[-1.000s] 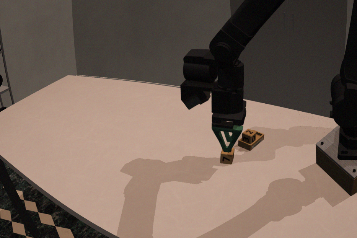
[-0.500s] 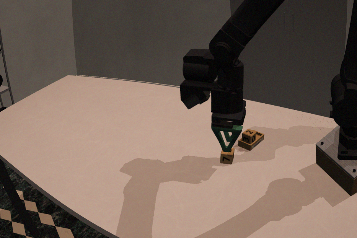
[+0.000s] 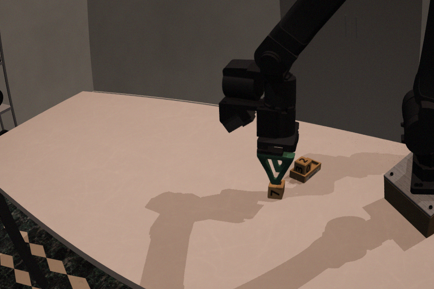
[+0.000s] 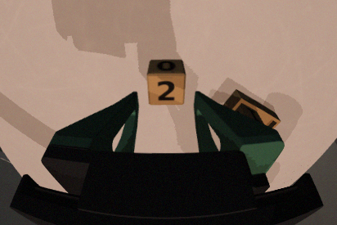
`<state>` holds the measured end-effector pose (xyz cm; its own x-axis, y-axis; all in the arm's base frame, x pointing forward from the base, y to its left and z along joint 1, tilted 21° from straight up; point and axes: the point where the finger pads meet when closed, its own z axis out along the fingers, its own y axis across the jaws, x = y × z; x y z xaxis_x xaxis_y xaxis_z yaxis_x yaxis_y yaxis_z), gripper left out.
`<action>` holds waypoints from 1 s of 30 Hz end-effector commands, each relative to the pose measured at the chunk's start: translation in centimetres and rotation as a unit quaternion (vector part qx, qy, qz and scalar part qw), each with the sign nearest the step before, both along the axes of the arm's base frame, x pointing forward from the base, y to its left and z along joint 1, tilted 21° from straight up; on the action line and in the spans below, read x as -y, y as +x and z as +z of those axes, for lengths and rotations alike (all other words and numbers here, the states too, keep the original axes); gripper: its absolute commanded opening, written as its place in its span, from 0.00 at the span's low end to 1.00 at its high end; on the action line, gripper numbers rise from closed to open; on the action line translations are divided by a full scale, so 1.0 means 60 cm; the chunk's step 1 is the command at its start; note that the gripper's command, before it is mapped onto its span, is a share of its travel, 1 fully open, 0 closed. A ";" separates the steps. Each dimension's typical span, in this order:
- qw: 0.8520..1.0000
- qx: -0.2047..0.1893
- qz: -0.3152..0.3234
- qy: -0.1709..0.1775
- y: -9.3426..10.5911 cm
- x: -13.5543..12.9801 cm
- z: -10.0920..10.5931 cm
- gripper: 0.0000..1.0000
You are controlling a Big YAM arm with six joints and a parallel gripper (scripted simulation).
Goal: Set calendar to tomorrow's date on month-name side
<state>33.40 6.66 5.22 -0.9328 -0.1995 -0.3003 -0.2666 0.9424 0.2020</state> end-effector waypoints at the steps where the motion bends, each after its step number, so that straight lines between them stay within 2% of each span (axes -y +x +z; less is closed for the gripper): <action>1: 1.000 0.009 0.003 0.001 0.025 -0.010 0.014 0.45; 19: 1.000 0.012 0.002 0.001 0.026 -0.011 0.012 0.45; 25: 1.000 -0.001 0.002 0.000 0.007 -0.011 -0.015 0.45; 30: 1.000 -0.002 0.002 0.000 0.008 -0.013 -0.023 0.45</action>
<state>33.88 6.88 4.67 -0.9298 -0.1994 -0.3094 -0.2685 0.9424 0.1995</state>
